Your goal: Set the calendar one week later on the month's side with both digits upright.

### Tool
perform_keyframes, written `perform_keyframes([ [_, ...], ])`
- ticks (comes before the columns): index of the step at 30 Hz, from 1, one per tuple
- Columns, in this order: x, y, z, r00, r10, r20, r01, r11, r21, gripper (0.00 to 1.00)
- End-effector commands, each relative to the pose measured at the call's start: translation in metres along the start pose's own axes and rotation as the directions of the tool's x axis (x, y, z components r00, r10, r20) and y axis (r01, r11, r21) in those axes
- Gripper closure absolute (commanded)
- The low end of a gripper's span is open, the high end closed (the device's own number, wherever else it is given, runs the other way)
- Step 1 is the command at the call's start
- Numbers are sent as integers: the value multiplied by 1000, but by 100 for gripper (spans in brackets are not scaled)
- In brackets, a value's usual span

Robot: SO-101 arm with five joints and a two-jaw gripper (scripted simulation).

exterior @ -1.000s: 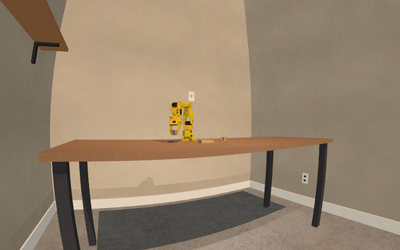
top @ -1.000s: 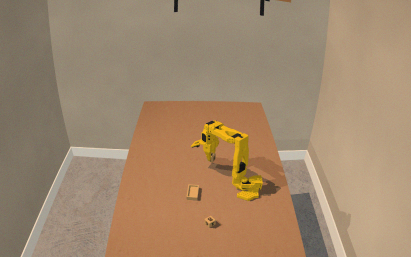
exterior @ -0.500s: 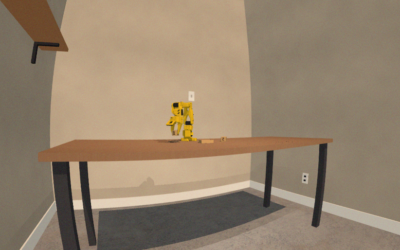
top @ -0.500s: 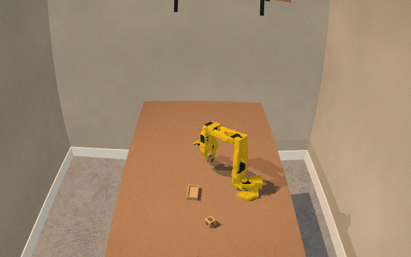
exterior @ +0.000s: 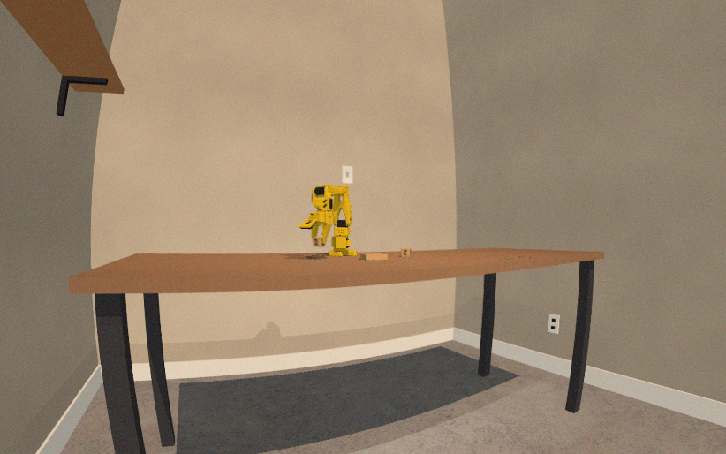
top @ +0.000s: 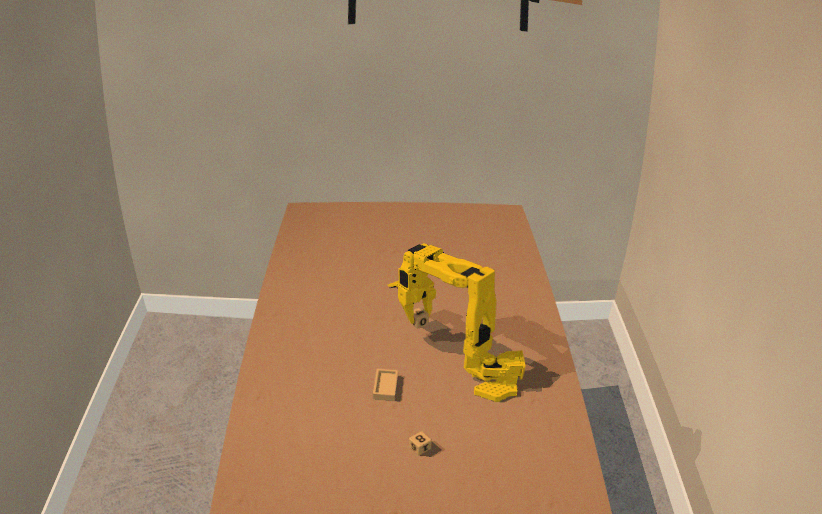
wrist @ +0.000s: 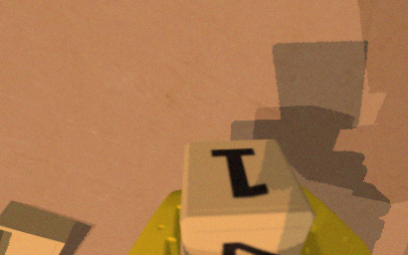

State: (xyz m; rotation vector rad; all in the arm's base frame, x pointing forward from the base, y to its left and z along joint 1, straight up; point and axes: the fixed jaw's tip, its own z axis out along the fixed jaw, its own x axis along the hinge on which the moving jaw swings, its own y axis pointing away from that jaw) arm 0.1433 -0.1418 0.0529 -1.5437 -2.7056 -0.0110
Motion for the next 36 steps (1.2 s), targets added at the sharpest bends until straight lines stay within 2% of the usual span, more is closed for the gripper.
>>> perform_keyframes([
  [1,-7,4,-7,999,5,52,-5,1000,-13,100],
  [4,-7,4,-7,999,6,52,-5,1000,-13,100],
  [5,-10,8,-10,997,8,74,-7,1000,-20,100],
  [22,-10,8,-10,997,8,74,-7,1000,-20,100],
  [36,-10,8,-4,997,8,74,-7,1000,-20,100],
])
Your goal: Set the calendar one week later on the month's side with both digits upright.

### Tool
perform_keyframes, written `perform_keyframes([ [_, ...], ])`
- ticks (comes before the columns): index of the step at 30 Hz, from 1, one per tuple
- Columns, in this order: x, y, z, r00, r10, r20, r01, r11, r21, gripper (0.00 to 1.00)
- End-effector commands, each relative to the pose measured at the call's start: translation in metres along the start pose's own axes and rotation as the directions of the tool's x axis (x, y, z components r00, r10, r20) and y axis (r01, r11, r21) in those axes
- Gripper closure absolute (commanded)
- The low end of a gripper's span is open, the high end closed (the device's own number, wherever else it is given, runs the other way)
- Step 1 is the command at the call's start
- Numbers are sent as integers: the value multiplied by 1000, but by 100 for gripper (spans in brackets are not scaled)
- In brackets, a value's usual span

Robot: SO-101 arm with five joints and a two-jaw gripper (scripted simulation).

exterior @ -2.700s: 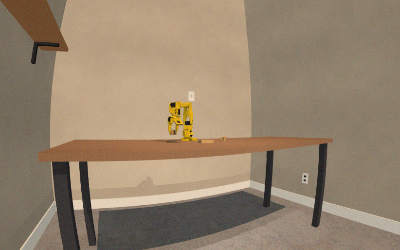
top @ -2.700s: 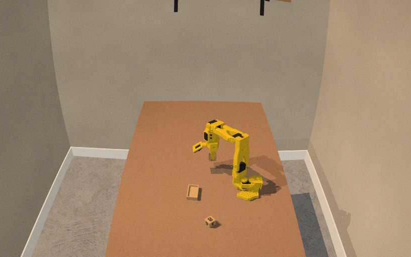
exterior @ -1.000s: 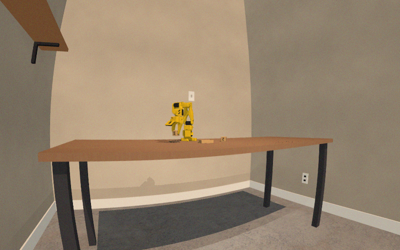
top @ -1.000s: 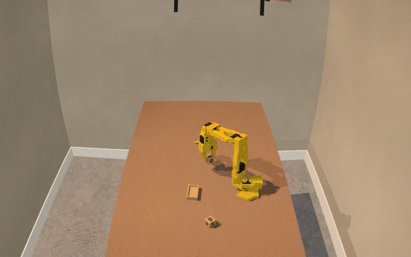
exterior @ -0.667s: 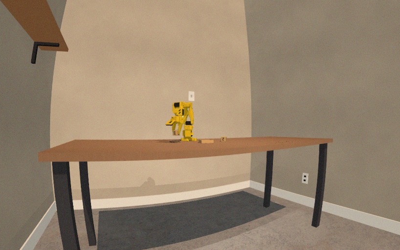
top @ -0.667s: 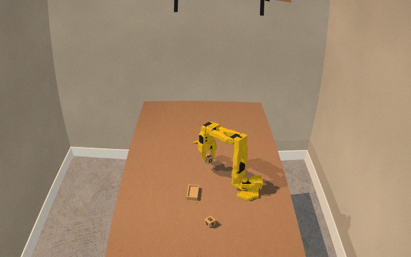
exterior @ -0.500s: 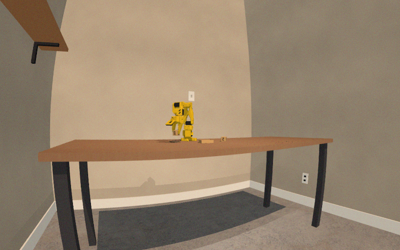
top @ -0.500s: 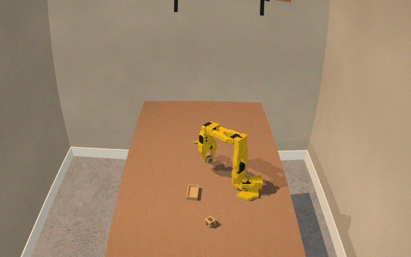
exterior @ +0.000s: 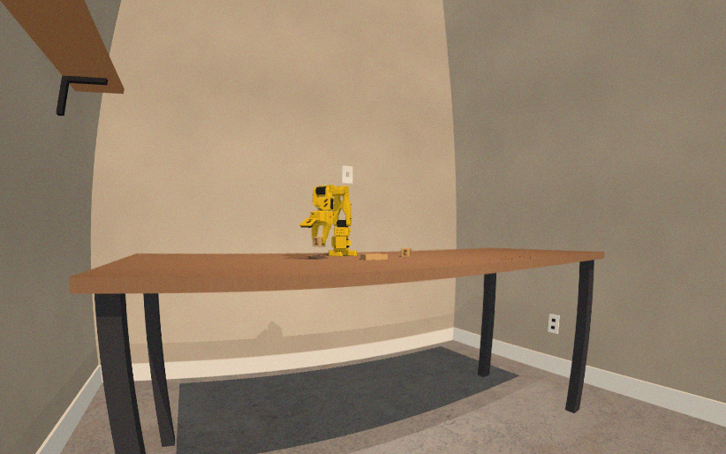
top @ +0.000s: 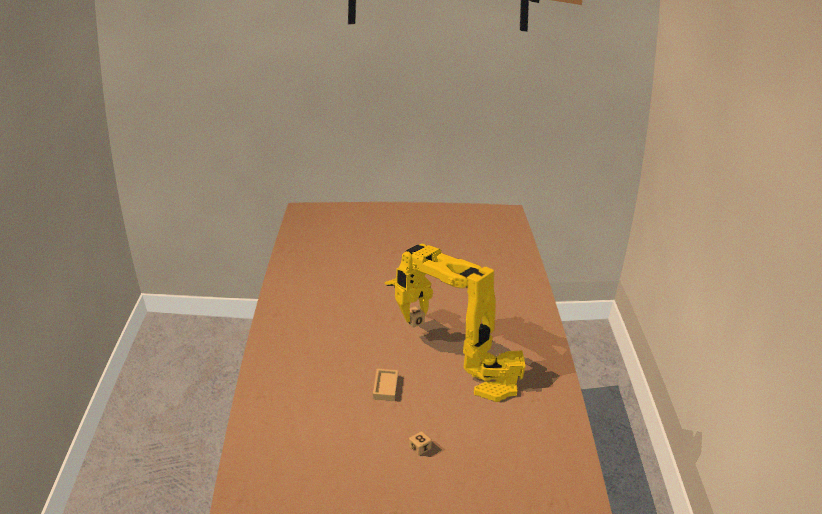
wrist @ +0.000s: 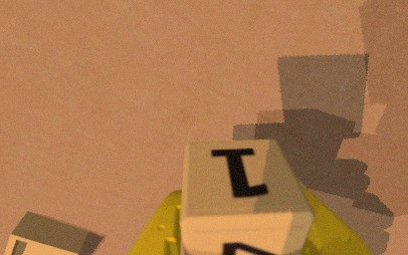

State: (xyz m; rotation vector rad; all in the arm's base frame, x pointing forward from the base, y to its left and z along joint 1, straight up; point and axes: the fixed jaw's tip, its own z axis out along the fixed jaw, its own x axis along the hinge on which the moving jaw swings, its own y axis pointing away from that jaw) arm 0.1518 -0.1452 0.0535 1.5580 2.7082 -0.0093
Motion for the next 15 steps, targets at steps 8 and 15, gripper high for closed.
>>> perform_keyframes([
  [8,-3,3,-1,1000,1,30,0,1000,-9,100],
  [15,-3,3,3,1000,1,30,0,1000,-9,100],
])
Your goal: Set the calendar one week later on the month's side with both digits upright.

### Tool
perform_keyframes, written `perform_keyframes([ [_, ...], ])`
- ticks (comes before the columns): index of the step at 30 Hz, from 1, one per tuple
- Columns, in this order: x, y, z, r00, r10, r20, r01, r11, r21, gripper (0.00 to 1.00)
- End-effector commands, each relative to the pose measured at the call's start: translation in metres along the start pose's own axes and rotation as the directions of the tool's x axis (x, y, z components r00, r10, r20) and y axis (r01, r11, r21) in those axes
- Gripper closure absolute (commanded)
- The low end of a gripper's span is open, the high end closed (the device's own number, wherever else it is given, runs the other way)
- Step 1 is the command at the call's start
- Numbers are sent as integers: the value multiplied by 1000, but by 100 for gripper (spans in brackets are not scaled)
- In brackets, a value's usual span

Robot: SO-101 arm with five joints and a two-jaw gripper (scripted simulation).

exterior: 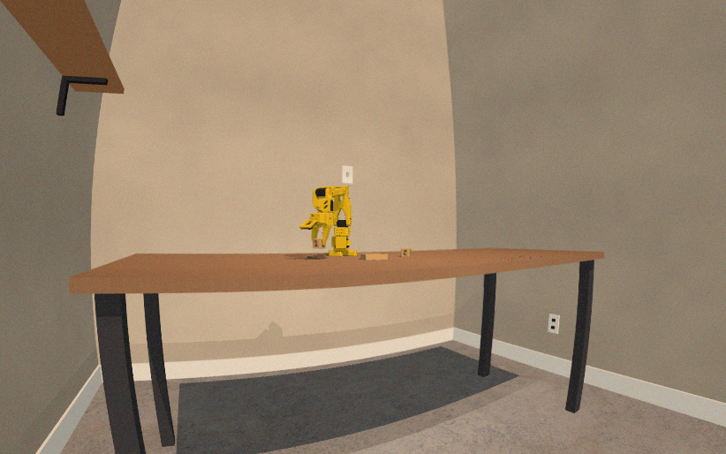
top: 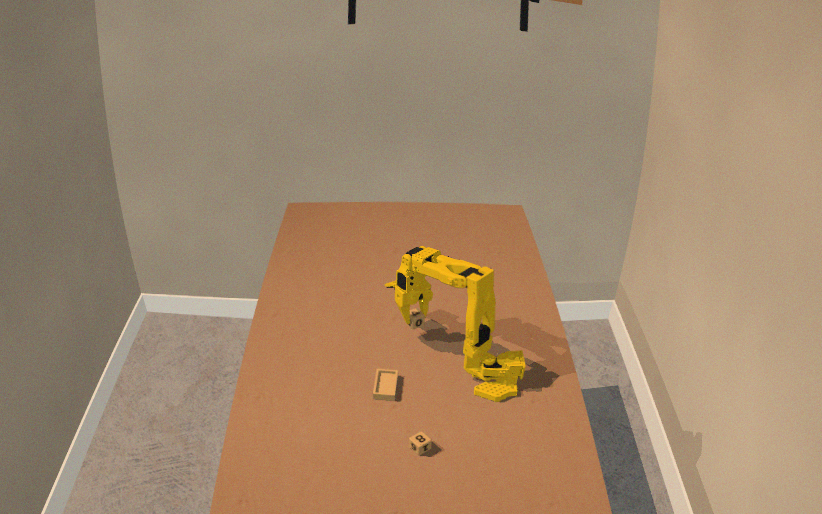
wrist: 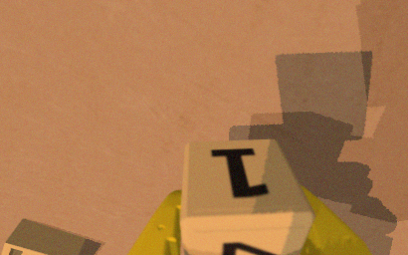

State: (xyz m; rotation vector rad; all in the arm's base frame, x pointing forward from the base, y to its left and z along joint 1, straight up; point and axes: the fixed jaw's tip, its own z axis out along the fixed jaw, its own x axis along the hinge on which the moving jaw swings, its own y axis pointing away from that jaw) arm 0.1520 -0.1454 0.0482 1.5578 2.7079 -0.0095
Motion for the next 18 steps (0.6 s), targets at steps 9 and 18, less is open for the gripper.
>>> perform_keyframes([
  [9,-3,3,-1,1000,1,30,-1,1000,-9,100],
  [18,-3,3,3,1000,1,30,-1,1000,-9,100],
])
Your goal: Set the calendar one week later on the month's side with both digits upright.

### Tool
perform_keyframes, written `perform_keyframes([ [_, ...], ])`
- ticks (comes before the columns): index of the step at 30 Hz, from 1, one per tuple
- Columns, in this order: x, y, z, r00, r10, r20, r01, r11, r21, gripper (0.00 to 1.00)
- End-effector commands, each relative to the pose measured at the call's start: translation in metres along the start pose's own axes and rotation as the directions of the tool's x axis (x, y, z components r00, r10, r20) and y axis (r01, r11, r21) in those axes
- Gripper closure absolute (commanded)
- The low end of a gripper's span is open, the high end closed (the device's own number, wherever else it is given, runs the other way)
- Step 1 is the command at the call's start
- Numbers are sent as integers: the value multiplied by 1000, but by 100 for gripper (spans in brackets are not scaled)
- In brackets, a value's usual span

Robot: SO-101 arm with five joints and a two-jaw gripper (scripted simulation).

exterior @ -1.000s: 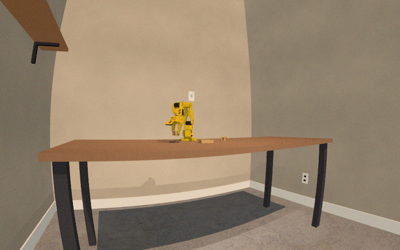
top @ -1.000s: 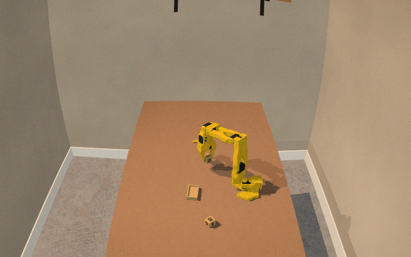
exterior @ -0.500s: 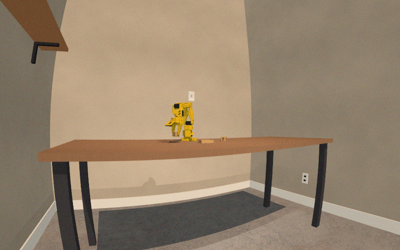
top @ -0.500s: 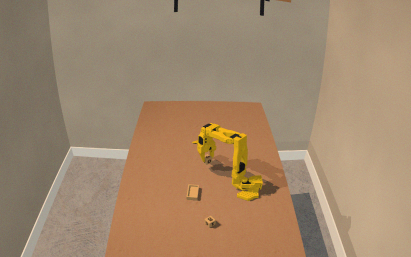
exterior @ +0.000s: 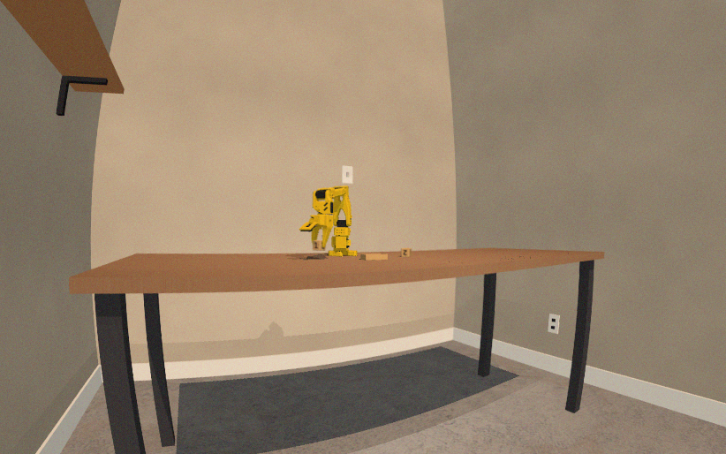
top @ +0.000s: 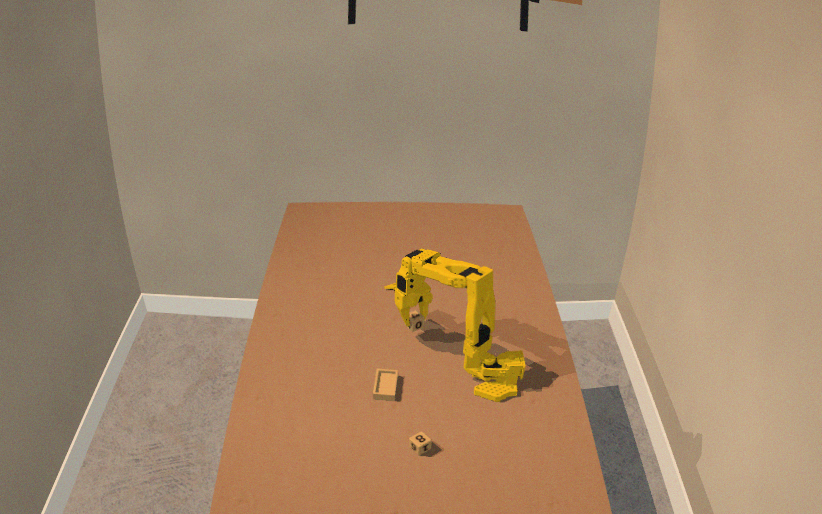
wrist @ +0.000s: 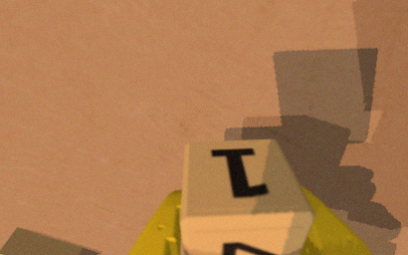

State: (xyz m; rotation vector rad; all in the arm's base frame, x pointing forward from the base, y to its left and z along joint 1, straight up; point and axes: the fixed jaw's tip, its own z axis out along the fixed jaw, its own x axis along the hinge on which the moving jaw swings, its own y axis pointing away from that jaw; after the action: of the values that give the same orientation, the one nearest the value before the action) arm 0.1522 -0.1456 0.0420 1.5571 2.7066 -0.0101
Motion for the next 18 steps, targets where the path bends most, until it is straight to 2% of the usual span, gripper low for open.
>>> perform_keyframes([
  [1,-3,3,-3,1000,1,28,-1,1000,-9,100],
  [18,-3,3,3,1000,1,28,-1,1000,-9,100],
])
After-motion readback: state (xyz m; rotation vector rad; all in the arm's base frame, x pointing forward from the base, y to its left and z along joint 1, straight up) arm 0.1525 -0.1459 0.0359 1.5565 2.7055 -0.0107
